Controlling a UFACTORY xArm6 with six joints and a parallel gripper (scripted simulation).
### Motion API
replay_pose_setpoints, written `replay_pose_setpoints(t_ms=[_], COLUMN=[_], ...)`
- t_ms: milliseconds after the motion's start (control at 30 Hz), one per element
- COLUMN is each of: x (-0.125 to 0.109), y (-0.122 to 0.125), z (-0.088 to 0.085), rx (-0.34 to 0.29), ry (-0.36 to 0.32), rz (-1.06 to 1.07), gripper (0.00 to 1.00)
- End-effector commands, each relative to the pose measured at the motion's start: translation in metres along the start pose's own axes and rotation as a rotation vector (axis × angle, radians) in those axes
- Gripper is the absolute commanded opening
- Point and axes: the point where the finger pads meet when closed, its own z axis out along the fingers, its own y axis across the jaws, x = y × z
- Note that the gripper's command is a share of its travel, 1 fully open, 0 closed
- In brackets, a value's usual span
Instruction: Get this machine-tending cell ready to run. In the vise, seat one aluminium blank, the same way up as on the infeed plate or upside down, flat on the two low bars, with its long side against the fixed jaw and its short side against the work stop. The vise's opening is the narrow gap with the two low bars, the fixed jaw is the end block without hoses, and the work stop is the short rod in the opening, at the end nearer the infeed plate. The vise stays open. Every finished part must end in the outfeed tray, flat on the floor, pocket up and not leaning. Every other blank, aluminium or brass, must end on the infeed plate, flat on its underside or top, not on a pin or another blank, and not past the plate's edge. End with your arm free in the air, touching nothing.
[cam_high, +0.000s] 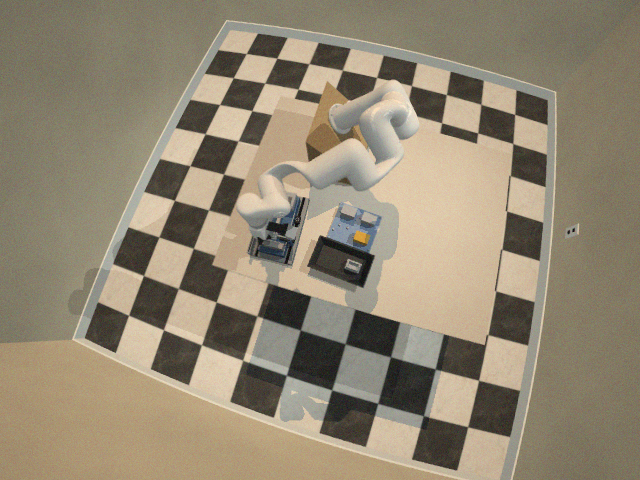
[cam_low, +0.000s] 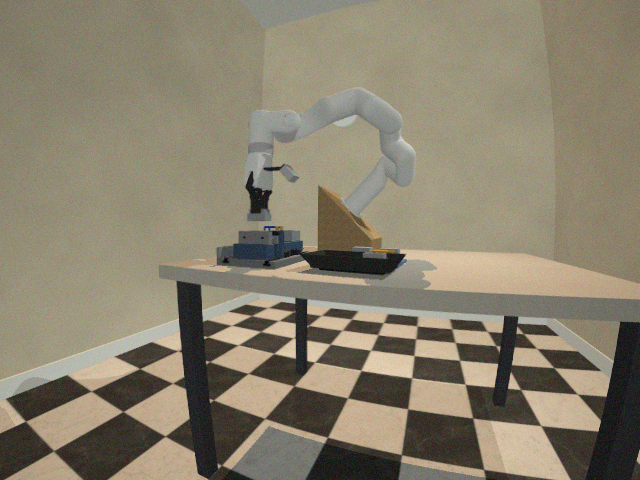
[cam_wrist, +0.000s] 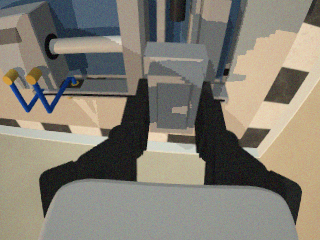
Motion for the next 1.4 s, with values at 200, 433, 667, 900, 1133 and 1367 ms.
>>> replay_pose_setpoints(t_ms=[200,433,667,900,1133,1367], x=[0.010,0.067,0.113,0.164,0.206,0.238], y=[0.005,0.018,0.024,0.025,0.021,0.016], z=[-0.004,-0.006,-0.007,-0.006,-0.005,-0.003], rx=[-0.002,-0.002,-0.003,-0.003,-0.003,-0.002], ry=[0.000,-0.005,-0.007,-0.005,-0.002,0.001], rz=[0.001,0.035,0.062,0.091,0.115,0.134], gripper=[0.00,0.00,0.00,0.00,0.00,0.00])
